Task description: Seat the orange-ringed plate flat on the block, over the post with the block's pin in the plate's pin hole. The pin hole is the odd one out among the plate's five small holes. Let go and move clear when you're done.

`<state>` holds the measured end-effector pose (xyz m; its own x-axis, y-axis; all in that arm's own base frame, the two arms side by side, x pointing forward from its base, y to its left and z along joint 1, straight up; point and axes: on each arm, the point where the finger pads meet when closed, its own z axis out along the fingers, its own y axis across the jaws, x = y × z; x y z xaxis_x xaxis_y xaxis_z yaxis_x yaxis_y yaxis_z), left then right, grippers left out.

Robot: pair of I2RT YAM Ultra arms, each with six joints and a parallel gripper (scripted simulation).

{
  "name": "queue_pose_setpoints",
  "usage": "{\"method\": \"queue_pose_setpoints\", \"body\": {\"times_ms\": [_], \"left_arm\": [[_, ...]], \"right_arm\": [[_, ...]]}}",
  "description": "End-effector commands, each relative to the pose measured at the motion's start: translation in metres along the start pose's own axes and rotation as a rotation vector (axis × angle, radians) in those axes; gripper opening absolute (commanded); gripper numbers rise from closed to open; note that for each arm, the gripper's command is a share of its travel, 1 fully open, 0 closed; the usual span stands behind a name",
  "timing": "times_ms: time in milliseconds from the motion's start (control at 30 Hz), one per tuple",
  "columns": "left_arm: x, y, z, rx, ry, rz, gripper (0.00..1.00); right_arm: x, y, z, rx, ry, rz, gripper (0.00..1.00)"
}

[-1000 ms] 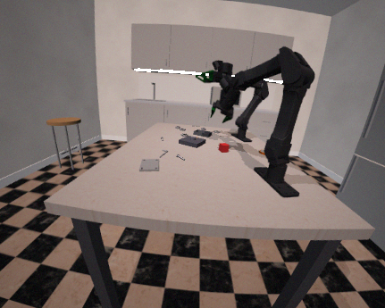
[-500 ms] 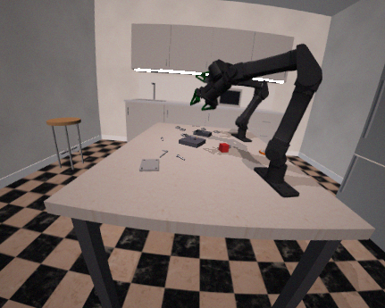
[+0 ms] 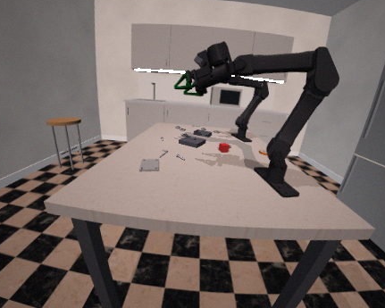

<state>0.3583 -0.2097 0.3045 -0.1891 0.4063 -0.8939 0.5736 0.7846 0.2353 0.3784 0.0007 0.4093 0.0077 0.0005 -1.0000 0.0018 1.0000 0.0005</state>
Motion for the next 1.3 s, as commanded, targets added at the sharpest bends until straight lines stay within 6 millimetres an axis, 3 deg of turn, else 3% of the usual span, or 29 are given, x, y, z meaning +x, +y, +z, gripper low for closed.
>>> {"method": "queue_pose_setpoints", "body": {"times_ms": [0,67,367,433,500,533,567,633,767,833,867,900,933,1067,1100,1133,1267], "left_arm": [[-0.013,0.024,-0.010,-0.058,-0.082,-0.081,0.77],[-0.027,0.048,-0.022,-0.116,-0.137,-0.119,0.77],[-0.028,0.142,-0.071,-0.374,-0.266,-0.276,0.77],[-0.029,0.159,-0.086,-0.421,-0.303,-0.303,0.77],[-0.029,0.159,-0.086,-0.421,-0.303,-0.303,0.77],[-0.035,0.168,-0.095,-0.447,-0.330,-0.314,0.77],[-0.023,0.174,-0.098,-0.470,-0.324,-0.333,0.77],[-0.034,0.191,-0.120,-0.523,-0.382,-0.349,0.77],[-0.025,0.204,-0.131,-0.568,-0.386,-0.365,0.77],[-0.016,0.200,-0.123,-0.557,-0.346,-0.357,0.77],[-0.038,0.204,-0.138,-0.574,-0.396,-0.337,0.77],[-0.039,0.208,-0.144,-0.602,-0.402,-0.326,0.77],[-0.039,0.209,-0.145,-0.606,-0.402,-0.324,0.77],[-0.039,0.208,-0.144,-0.603,-0.399,-0.324,0.77],[-0.032,0.205,-0.133,-0.584,-0.377,-0.331,0.77],[-0.037,0.205,-0.137,-0.586,-0.390,-0.324,0.77],[-0.027,0.206,-0.123,-0.577,-0.348,-0.335,0.77]], "right_arm": [[-0.032,0.003,-0.010,-0.004,-0.077,0.005,1.00],[-0.032,0.003,-0.010,-0.004,-0.077,0.005,1.00],[-0.032,0.003,-0.010,-0.004,-0.077,0.005,1.00],[-0.032,0.003,-0.010,-0.004,-0.077,0.005,1.00],[-0.032,0.003,-0.010,-0.004,-0.077,0.005,1.00],[-0.032,0.003,-0.010,-0.004,-0.077,0.005,1.00],[-0.032,0.003,-0.010,-0.004,-0.077,0.005,1.00],[-0.032,0.003,-0.010,-0.004,-0.077,0.005,1.00],[-0.032,0.003,-0.010,-0.004,-0.077,0.005,1.00],[-0.032,0.003,-0.010,-0.004,-0.077,0.005,1.00],[-0.032,0.003,-0.010,-0.004,-0.077,0.005,1.00],[-0.032,0.003,-0.010,-0.004,-0.077,0.005,1.00],[-0.032,0.003,-0.010,-0.004,-0.077,0.005,0.80],[-0.032,0.003,-0.010,-0.004,-0.077,0.005,0.80],[-0.032,0.003,-0.010,-0.004,-0.077,0.005,0.80],[-0.032,0.003,-0.010,-0.004,-0.077,0.005,0.80],[-0.032,0.003,-0.010,-0.004,-0.077,0.005,0.80]]}}
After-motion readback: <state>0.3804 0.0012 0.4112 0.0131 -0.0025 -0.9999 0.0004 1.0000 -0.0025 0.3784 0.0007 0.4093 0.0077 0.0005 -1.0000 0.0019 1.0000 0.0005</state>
